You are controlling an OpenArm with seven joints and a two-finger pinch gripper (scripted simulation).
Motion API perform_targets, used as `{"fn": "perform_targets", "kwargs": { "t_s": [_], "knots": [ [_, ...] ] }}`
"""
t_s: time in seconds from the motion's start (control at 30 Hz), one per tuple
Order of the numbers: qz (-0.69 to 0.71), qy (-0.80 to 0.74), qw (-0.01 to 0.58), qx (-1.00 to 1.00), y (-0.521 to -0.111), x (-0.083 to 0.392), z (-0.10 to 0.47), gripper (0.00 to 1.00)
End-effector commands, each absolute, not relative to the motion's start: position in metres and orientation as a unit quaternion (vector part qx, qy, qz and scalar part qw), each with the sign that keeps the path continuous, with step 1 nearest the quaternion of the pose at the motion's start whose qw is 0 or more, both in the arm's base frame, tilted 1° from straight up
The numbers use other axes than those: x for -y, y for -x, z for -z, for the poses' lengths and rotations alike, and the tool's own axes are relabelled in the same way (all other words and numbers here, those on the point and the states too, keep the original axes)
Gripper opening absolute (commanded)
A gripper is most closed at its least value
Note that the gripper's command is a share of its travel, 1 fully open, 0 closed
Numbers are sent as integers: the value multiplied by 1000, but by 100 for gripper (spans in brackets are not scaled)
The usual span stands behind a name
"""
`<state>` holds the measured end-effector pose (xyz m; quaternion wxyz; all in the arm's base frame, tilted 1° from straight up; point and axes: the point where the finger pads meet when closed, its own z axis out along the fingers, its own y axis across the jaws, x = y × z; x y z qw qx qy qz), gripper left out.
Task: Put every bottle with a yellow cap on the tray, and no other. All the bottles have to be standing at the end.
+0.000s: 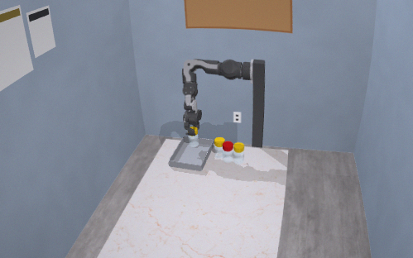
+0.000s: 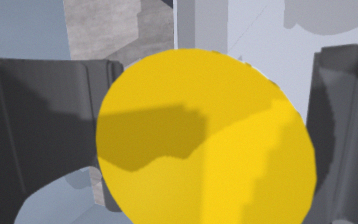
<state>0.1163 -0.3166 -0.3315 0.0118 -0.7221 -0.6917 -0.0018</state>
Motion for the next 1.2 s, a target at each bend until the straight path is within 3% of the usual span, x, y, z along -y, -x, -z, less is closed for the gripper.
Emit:
{"fn": "perform_targets", "kwargs": {
  "t_s": [0.0, 1.17],
  "knots": [
    [3, 723, 8, 690, -117, 318, 331, 0],
    [3, 723, 8, 691, -117, 318, 338, 0]
  ]
}}
